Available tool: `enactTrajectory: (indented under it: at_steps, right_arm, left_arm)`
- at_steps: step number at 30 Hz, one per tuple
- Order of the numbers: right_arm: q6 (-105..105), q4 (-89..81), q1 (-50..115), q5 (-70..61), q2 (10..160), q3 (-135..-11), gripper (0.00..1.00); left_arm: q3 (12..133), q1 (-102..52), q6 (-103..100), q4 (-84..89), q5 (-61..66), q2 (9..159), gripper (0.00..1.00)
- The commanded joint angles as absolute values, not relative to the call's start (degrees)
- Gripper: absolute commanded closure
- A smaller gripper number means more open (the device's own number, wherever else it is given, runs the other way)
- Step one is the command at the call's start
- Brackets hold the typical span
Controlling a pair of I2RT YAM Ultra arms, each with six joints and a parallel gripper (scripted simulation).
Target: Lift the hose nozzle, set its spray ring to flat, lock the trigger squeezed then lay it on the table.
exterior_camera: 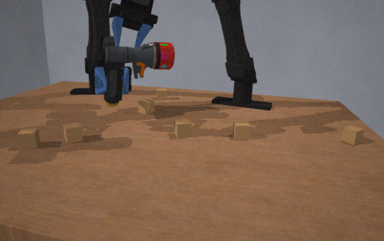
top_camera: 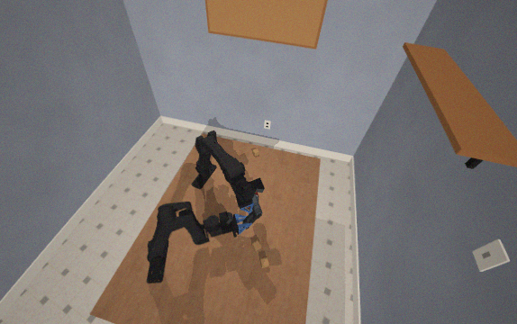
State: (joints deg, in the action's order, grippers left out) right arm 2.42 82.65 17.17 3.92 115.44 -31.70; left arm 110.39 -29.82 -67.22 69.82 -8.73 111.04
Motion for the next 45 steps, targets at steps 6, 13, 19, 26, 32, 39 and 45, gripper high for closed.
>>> enactTrajectory:
  at_steps: [6, 13, 19, 26, 32, 39, 45]
  right_arm:
    - [2.0, 90.0, 17.6, 1.8, 112.2, -32.8, 0.64]
    - [1.9, 90.0, 17.6, 1.8, 112.2, -32.8, 0.64]
    - [1.9, 90.0, 17.6, 1.8, 112.2, -32.8, 0.64]
    - [1.9, 90.0, 17.6, 1.8, 112.1, -32.8, 0.64]
    - [1.9, 90.0, 17.6, 1.7, 112.1, -32.7, 0.64]
    - [1.9, 90.0, 17.6, 1.7, 112.1, -32.7, 0.64]
    - [1.8, 90.0, 17.6, 1.7, 112.1, -32.7, 0.64]
  left_arm:
    - [108.1, -30.0, -67.8, 66.7, -8.2, 109.7, 0.63]
    - [107.9, -30.3, -68.1, 66.0, -8.1, 111.4, 0.63]
    - [107.5, -29.8, -67.6, 65.7, -8.4, 110.5, 0.63]
    - [105.5, -28.8, -68.7, 65.0, -7.4, 109.6, 0.63]
    - [108.2, -30.2, -67.9, 64.7, -7.6, 110.8, 0.63]
    - [108.2, -30.2, -67.9, 64.7, -7.6, 110.8, 0.63]
    - [108.2, -30.2, -67.9, 64.7, -7.6, 110.8, 0.63]
